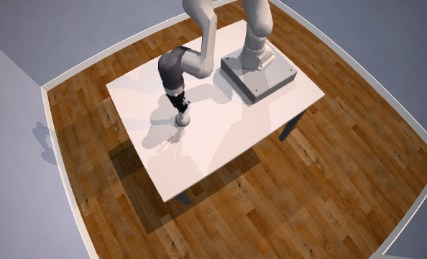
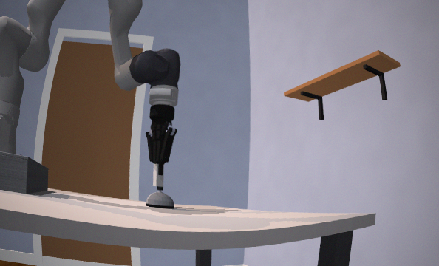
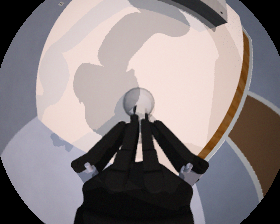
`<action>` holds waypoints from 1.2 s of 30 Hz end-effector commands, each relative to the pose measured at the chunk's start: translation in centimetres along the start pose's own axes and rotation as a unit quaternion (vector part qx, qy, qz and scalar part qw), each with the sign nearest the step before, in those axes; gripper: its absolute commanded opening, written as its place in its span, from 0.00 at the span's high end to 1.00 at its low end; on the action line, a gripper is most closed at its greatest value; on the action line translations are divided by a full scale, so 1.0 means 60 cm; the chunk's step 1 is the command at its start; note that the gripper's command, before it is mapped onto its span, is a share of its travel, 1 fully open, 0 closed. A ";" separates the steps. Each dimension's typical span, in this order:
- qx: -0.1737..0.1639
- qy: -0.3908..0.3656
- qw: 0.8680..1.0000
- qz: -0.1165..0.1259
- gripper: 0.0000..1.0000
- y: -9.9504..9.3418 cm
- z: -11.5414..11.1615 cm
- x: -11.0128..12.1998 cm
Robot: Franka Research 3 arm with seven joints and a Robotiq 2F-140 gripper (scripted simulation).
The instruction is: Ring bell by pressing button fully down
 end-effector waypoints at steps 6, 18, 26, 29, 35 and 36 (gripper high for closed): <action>-0.001 0.001 1.000 -0.001 1.00 -0.015 -0.001 0.000; -0.001 0.001 1.000 -0.001 1.00 -0.060 -0.001 0.000; -0.001 0.001 1.000 -0.001 1.00 -0.095 -0.001 0.000; -0.001 0.001 1.000 -0.001 1.00 -0.104 -0.001 0.000; -0.001 0.001 1.000 -0.001 1.00 -0.111 -0.001 0.000; -0.001 0.001 1.000 -0.001 1.00 -0.112 -0.001 0.000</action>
Point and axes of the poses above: the point where the finger pads meet when closed, its own y axis out along the fingers, its own x axis across the jaws, z = x × y, the point moved 6 cm from there along -y, back along the fingers, and after that the axes turned 13 degrees about y, right-handed, at the moved point
